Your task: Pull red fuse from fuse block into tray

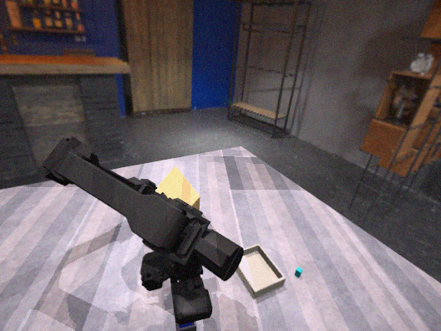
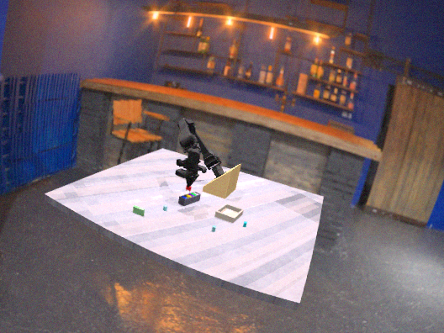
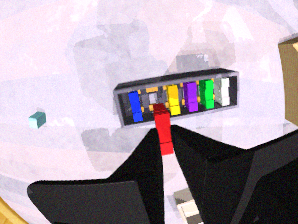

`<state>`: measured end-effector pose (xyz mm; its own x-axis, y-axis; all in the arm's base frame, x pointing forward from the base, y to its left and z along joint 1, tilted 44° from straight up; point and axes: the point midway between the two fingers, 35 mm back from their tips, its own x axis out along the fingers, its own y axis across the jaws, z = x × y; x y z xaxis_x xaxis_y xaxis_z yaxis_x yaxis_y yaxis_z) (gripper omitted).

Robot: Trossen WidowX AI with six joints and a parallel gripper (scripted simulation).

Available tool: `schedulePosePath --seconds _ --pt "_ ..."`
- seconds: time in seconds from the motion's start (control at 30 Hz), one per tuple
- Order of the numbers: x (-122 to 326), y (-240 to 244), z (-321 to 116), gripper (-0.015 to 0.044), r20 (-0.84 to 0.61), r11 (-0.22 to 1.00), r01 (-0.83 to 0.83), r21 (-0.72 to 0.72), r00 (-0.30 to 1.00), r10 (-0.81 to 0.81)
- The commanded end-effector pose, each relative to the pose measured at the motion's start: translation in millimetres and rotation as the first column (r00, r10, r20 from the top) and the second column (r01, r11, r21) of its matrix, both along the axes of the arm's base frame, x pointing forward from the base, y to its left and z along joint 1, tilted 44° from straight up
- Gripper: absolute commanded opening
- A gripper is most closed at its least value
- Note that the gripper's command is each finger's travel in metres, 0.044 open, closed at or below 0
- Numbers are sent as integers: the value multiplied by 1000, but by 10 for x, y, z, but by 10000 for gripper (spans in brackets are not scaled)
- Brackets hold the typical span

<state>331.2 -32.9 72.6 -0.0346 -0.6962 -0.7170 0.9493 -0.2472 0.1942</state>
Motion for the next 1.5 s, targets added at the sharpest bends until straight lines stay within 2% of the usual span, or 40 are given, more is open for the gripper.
schedulePosePath --seconds 0.0,0.5,1.03,1.47 --pt "52 162 -119 0 0 1000 -2 10 1000 2" --pt "128 935 -784 0 1 1000 -6 30 1000 6" --pt "-117 1675 -1552 0 2 1000 0 17 1000 0" --pt "-133 1631 -1663 0 2 1000 0 16 1000 0"
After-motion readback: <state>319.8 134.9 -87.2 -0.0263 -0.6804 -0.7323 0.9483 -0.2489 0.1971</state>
